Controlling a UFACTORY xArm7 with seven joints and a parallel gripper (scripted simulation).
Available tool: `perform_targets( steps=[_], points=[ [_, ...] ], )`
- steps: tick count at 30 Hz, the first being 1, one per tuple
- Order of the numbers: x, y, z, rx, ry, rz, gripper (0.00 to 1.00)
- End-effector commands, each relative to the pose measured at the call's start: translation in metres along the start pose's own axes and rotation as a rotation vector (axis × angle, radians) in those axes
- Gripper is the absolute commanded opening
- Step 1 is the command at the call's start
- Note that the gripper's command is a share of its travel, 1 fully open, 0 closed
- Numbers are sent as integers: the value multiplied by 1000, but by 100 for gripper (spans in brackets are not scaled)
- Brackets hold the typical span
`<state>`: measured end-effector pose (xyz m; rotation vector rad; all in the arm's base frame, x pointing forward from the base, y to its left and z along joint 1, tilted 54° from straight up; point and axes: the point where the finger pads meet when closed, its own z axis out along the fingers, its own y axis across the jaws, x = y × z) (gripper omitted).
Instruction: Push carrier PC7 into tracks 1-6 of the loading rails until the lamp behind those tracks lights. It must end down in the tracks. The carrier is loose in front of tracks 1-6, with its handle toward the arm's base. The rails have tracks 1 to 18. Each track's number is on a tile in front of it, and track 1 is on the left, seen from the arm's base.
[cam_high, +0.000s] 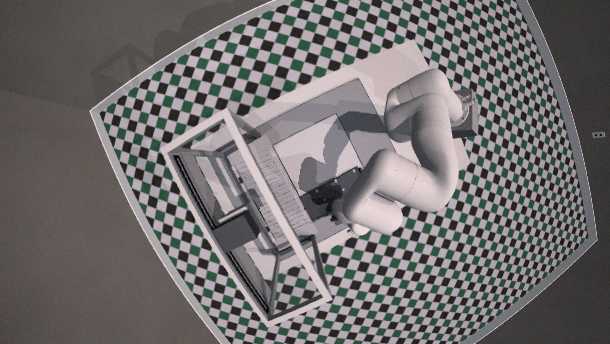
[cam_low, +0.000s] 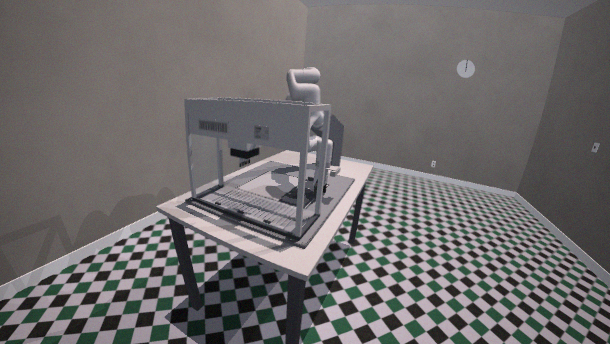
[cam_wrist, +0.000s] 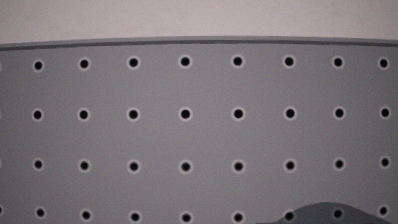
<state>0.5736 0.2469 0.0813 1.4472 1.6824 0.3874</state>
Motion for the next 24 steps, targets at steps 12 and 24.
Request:
perform_targets(
  steps=[12,24],
  points=[
    [0,1,-1,-2,2,0,100],
    [5,1,-1,-2,2,0,100]
  ],
)
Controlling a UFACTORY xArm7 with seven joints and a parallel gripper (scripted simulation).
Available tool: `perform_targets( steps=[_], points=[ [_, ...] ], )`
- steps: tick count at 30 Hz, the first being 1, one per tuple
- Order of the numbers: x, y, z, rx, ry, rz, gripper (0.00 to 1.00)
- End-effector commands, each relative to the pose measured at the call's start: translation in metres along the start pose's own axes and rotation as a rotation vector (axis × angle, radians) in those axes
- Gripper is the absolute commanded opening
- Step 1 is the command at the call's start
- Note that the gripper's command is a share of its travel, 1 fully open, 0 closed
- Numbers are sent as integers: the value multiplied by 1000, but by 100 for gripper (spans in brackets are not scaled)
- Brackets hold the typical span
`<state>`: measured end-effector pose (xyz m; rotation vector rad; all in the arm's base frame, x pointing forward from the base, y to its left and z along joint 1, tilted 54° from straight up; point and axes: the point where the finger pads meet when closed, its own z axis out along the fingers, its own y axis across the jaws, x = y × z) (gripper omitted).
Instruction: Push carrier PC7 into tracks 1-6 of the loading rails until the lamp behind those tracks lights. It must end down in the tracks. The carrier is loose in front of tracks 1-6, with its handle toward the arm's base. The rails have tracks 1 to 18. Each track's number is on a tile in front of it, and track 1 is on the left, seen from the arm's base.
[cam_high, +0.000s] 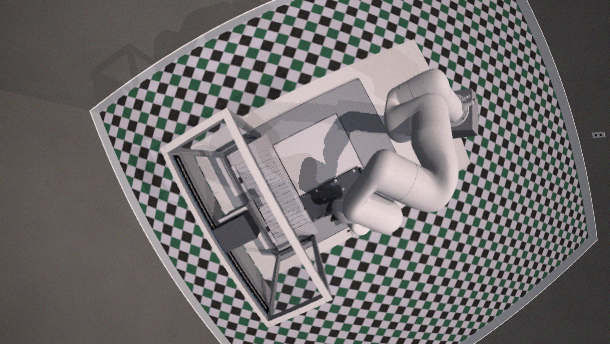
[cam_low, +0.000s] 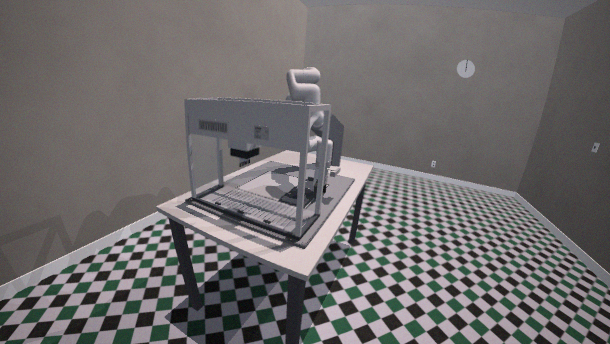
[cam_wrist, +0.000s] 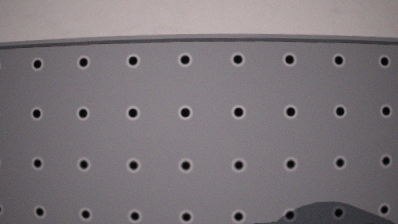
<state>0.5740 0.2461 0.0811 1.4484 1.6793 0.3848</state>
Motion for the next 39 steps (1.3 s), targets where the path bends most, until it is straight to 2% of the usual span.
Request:
perform_targets(
  steps=[1,39],
  points=[
    [6,1,-2,-2,6,-1,100],
    [28,1,-2,-2,6,-1,100]
  ],
)
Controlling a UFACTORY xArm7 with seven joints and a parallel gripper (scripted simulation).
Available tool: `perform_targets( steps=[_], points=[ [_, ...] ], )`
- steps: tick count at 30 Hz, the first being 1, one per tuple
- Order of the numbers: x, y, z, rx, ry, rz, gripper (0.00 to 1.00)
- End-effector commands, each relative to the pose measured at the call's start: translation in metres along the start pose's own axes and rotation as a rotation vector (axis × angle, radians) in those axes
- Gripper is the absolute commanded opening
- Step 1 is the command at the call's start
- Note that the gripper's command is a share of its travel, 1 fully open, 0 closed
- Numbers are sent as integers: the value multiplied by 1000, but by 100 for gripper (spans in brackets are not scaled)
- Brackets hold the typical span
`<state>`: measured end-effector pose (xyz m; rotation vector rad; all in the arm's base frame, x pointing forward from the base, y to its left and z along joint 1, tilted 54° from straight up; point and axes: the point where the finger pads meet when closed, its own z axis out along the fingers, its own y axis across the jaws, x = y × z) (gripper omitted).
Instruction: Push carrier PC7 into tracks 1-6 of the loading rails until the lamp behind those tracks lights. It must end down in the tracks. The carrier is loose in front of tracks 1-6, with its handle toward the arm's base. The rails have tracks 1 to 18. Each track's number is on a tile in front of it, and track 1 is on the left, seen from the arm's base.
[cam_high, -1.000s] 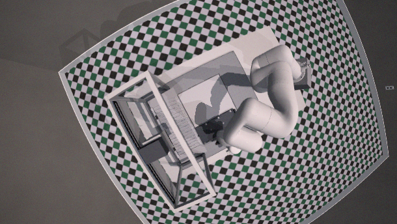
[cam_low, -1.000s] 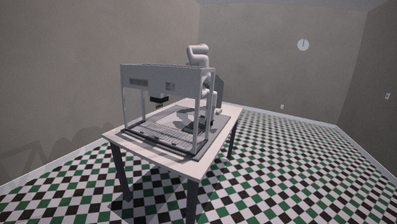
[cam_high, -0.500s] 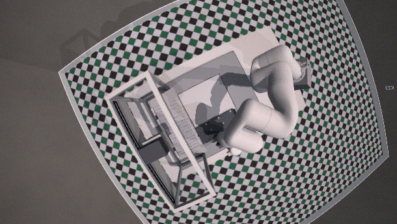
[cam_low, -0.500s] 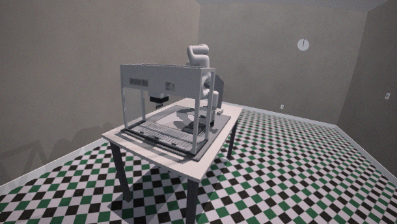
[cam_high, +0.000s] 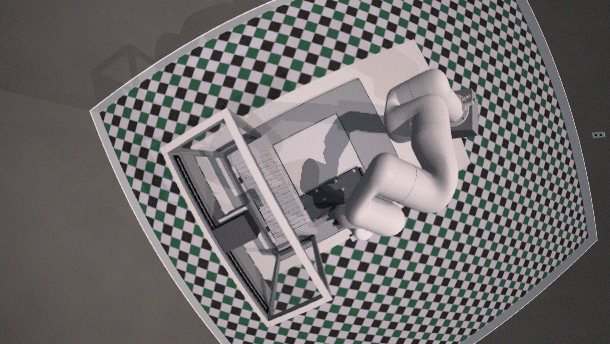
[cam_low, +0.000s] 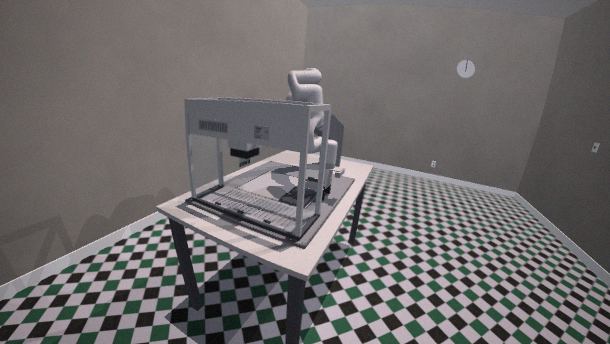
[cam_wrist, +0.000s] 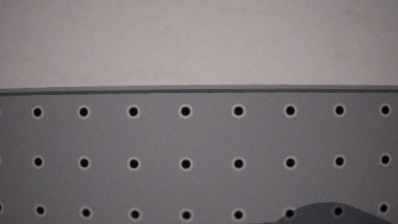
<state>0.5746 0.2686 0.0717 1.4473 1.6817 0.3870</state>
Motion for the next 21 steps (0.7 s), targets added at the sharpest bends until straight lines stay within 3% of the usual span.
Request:
perform_targets(
  steps=[1,21],
  points=[
    [4,1,-1,-2,3,0,100],
    [16,1,-1,-2,3,0,100]
  ],
)
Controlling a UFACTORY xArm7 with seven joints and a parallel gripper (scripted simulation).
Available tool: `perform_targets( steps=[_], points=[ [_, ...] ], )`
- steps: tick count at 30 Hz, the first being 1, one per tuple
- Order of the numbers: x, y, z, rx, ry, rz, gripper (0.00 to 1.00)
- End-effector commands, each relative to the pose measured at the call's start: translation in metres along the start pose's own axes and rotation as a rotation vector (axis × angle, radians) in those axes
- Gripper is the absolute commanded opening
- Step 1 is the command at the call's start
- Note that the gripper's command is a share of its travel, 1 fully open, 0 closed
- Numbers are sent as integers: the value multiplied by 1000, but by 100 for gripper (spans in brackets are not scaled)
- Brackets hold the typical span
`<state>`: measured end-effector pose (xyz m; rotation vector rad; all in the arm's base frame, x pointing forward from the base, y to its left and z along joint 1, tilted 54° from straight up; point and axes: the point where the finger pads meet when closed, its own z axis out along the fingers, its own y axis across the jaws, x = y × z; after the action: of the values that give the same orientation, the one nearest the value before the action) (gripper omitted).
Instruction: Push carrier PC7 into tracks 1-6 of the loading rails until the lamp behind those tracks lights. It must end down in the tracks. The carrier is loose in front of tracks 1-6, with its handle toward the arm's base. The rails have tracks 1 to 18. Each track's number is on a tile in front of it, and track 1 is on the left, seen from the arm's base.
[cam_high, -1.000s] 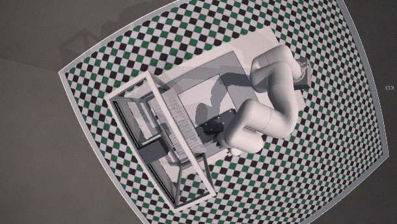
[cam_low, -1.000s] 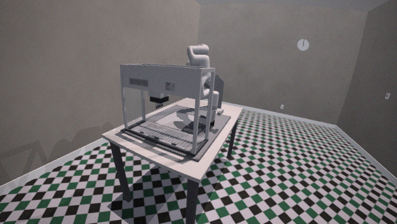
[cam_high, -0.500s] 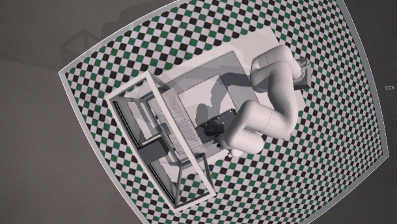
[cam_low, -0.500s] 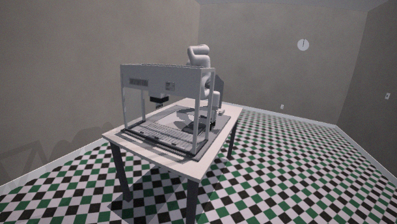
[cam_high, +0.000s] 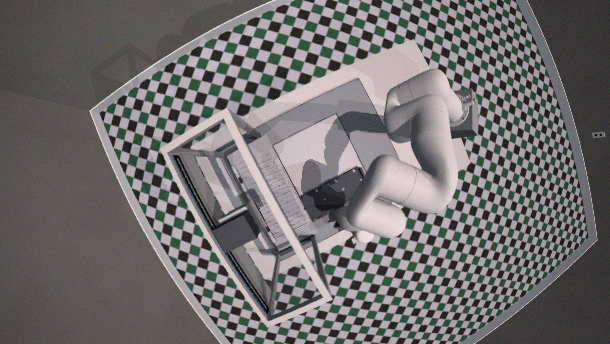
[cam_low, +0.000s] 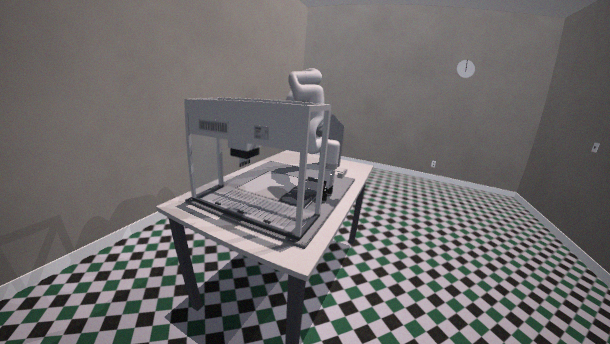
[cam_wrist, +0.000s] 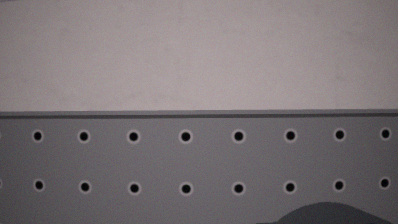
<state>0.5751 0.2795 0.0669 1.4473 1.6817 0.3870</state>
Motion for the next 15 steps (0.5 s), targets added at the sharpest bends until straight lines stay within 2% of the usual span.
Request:
perform_targets(
  steps=[1,15],
  points=[
    [5,1,-1,-2,3,0,100],
    [13,1,-1,-2,3,0,100]
  ],
)
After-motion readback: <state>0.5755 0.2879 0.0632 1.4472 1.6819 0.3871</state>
